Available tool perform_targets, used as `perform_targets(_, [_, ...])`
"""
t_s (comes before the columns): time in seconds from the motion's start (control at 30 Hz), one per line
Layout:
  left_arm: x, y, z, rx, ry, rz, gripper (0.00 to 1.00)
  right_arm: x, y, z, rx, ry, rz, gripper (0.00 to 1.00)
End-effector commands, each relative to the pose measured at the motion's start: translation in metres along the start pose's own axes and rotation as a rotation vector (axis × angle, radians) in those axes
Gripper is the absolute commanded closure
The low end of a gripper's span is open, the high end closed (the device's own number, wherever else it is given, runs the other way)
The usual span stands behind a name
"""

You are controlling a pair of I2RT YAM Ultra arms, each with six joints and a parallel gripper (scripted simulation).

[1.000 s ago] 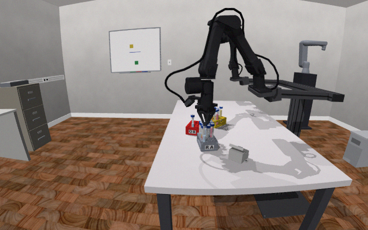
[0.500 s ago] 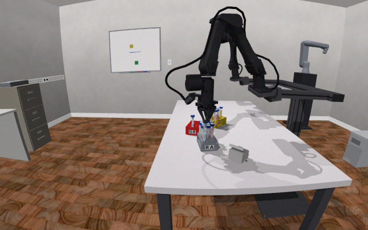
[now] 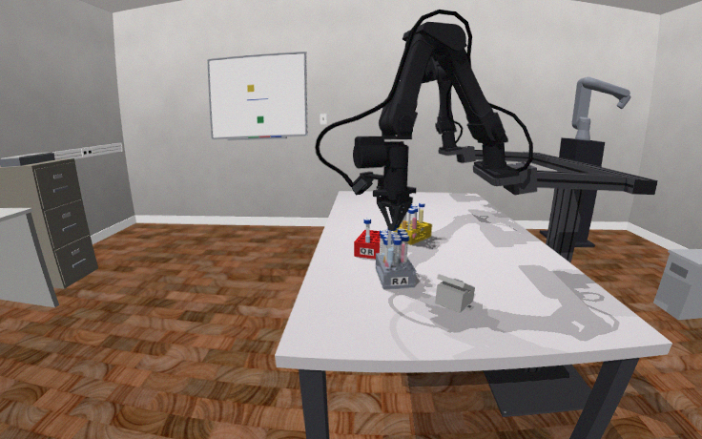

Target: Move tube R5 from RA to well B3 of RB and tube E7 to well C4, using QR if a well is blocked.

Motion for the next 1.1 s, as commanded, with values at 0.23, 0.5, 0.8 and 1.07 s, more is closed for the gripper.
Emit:
perform_targets(0.23, [-0.021, 0.007, 0.008, 0.002, -0.028, 0.014, 1.00, -0.012, -0.013, 0.020, 0.008, -0.042, -0.034, 1.00])
perform_targets(0.5, [-0.027, 0.008, 0.008, 0.001, -0.030, 0.017, 1.00, -0.012, -0.013, 0.020, 0.008, -0.042, -0.034, 1.00])
perform_targets(0.8, [-0.027, -0.004, -0.009, -0.003, -0.001, -0.015, 1.00, -0.012, -0.013, 0.020, 0.008, -0.042, -0.034, 1.00])
perform_targets(1.07, [-0.025, -0.005, -0.013, -0.002, -0.019, 0.005, 1.00, -0.012, -0.013, 0.020, 0.008, -0.042, -0.034, 1.00])
Point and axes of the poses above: on each arm, the point where the finger pads meet when closed, its own x axis out along the fingers, its own y axis across the jaws, z = x × y, the point moved 3 cm from there along -x, back along the fingers, and after that the axes turned 15 degrees about -x, right-handed, at the moved point
